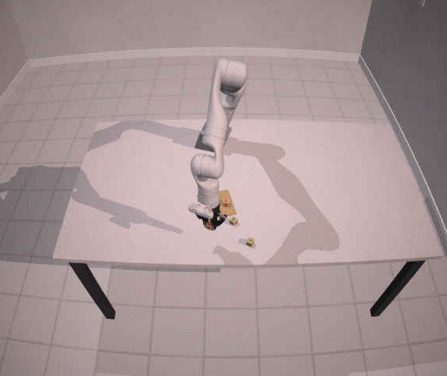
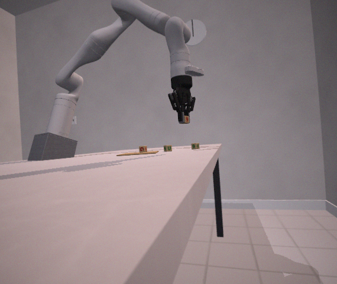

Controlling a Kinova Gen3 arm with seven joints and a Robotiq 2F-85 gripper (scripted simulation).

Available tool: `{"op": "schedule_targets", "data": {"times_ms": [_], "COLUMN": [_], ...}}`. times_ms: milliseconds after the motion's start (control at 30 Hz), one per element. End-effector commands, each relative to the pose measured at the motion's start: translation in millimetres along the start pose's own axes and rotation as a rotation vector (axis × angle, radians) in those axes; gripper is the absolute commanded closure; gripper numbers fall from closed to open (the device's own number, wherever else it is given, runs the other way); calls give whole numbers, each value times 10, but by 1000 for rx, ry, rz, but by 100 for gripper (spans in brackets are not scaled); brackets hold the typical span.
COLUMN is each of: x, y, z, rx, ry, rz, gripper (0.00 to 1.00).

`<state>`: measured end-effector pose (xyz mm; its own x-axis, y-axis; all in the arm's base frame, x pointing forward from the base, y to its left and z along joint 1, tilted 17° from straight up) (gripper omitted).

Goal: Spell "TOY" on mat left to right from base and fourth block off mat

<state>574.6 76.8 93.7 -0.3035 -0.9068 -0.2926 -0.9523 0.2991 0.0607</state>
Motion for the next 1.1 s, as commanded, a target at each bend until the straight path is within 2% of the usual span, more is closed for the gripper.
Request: {"op": "schedule_targets", "data": {"times_ms": [0,233,400,733,800,1067], "x": [-1,6,35,239,239,519], "y": [-3,57,223,829,829,1354], "z": [-14,-14,-14,-17,-17,-35], "rx": [2,1,-3,-15,-15,-11], "ry": [-1,-2,-6,-9,-9,-4], "rz": [2,35,127,492,492,844], "gripper": [79,79,79,79,79,79]}}
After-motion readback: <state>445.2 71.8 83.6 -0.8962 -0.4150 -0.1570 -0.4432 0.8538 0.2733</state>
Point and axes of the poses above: the point where the finger pads meet when closed, its own z axis out along the fingers, its own x axis across the jaws, y = z × x, the point moved 2 cm from there along -z, back along the fingers, and after that the axes turned 4 degrees about z, right-handed, at the moved point
